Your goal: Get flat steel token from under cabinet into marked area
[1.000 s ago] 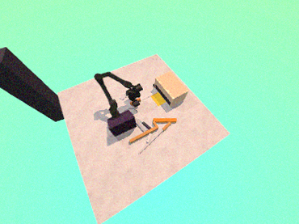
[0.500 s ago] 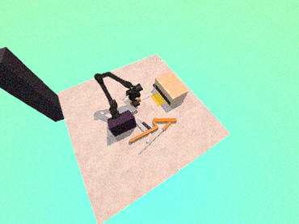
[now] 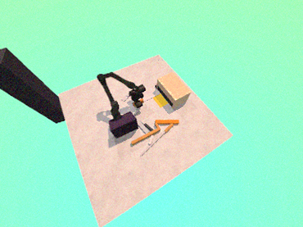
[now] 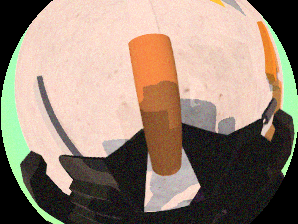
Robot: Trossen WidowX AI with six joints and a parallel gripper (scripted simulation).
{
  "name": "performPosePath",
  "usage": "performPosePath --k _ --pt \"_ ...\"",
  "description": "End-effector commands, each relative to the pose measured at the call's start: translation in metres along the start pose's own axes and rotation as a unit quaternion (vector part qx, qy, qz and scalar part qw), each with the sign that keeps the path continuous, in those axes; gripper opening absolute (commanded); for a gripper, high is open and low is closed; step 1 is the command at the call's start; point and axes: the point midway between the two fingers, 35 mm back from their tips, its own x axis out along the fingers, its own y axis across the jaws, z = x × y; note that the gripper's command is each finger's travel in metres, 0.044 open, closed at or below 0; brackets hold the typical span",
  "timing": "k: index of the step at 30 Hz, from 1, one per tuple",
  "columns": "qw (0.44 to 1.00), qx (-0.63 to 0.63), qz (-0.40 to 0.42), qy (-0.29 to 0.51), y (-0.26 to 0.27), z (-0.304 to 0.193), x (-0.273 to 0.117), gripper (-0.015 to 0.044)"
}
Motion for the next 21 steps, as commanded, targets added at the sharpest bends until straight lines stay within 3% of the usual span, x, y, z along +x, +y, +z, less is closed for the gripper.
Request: performPosePath --k 1,21 --pt "1.000 0.005 0.000 0.000 0.000 0.007 0.000 0.0000" --pt "1.000 0.012 -0.001 -0.001 0.000 0.031 -0.001 0.0000"
